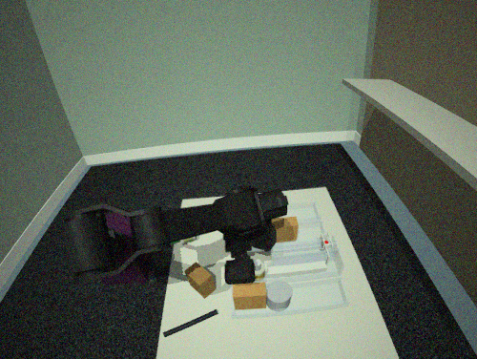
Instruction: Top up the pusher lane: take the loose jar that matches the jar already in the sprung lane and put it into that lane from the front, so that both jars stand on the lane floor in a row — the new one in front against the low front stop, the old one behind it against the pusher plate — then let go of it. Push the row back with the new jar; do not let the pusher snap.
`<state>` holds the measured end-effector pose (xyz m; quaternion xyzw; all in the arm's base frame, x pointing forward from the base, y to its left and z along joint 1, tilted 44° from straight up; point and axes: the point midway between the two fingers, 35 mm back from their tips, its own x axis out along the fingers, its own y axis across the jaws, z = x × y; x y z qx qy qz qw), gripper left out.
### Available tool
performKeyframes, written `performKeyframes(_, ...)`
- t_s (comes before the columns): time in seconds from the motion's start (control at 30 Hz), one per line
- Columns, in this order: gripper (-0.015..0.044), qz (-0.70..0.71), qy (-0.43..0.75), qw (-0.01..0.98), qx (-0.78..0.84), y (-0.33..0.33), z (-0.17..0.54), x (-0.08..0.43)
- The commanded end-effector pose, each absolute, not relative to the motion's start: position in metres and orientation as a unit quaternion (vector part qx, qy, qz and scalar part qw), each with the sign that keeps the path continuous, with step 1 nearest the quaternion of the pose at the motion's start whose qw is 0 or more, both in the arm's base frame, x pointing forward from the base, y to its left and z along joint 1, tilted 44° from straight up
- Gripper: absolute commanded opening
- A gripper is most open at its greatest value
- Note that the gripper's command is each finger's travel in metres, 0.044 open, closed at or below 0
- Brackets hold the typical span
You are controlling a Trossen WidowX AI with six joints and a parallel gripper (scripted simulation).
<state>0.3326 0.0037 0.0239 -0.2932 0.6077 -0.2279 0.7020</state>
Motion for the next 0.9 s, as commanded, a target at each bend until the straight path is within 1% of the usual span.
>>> performKeyframes(0.0, 0.0000, -0.230, 0.600, 0.708, -0.293, 0.0045, 0.0261, 0.3375)
performKeyframes(0.87, 0.0000, -0.230, 0.600, 0.708, -0.293, 0.0038, 0.0253, 0.3403)
